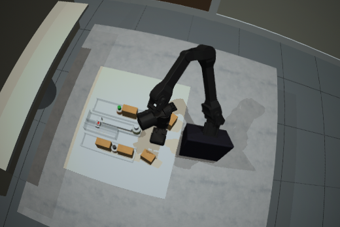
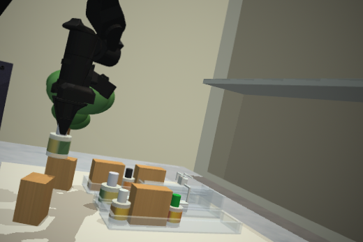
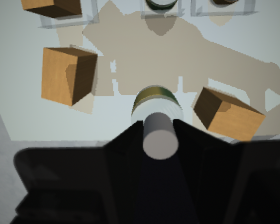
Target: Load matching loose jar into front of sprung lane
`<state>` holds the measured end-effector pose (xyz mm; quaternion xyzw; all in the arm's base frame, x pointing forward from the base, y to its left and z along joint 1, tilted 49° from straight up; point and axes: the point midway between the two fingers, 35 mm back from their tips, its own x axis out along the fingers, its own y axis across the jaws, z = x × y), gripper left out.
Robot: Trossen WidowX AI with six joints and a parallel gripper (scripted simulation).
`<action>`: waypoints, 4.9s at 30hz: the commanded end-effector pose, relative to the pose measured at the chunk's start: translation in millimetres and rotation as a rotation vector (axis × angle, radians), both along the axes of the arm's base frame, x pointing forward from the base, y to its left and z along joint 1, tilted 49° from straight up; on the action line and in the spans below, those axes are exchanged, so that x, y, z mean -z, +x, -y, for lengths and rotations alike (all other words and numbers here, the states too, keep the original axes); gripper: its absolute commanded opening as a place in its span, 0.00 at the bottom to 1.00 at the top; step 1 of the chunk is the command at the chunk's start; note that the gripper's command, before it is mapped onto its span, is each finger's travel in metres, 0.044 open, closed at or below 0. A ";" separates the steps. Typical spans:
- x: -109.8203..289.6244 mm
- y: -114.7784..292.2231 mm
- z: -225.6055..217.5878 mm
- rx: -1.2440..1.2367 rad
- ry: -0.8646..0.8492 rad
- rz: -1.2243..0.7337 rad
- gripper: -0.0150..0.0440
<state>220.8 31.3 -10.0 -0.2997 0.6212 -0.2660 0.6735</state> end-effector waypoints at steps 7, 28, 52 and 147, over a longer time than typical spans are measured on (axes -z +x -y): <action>9.4 55.3 21.1 0.001 -0.013 0.007 0.25; 27.9 77.3 51.7 0.006 -0.025 0.009 0.25; 27.8 85.8 51.2 0.006 -0.025 0.010 0.25; 23.5 120.8 47.8 0.006 -0.025 0.012 0.25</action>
